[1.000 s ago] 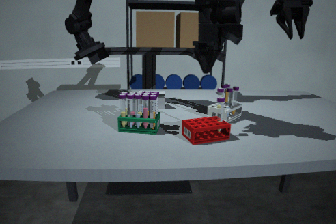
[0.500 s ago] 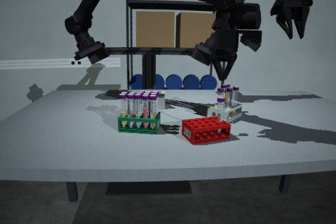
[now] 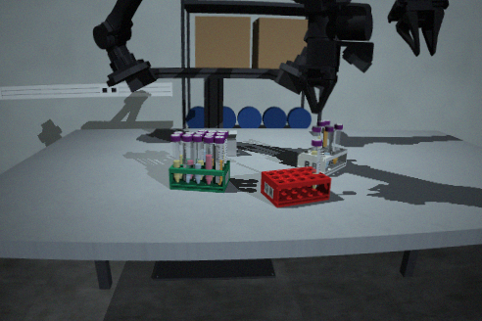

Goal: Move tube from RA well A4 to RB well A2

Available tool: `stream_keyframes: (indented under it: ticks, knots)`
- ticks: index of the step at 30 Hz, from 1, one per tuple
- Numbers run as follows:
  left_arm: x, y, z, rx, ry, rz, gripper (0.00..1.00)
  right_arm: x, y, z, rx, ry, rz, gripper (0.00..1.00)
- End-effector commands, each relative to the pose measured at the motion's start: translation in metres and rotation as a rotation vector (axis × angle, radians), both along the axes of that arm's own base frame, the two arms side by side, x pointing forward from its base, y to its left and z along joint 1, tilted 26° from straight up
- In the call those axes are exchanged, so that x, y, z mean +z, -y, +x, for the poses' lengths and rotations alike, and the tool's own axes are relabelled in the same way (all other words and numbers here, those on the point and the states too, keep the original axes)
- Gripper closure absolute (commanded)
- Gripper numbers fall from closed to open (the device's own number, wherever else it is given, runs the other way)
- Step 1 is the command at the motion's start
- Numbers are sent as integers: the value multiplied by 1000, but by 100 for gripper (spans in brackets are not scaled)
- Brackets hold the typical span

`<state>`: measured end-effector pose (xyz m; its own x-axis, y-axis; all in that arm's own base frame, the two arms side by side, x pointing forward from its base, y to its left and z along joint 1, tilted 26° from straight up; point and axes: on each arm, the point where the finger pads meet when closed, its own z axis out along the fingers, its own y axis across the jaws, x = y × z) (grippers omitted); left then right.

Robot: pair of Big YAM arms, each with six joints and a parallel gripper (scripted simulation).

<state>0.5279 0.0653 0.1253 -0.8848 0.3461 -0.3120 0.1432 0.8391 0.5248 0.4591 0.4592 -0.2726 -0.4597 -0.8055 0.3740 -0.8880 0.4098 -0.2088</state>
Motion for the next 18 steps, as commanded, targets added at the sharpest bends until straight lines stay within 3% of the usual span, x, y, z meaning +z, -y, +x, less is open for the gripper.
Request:
stream_keyframes:
  ticks: [1,7,18]
  knots:
    - [15,2,11,-3,36,-1,70,-17,6,-3,-2,-2,-7,70]
    - [15,2,11,-3,36,-1,70,-22,11,8,-3,8,9,70]
    - [15,2,11,-3,36,-1,70,-43,24,-1,-2,-3,-6,70]
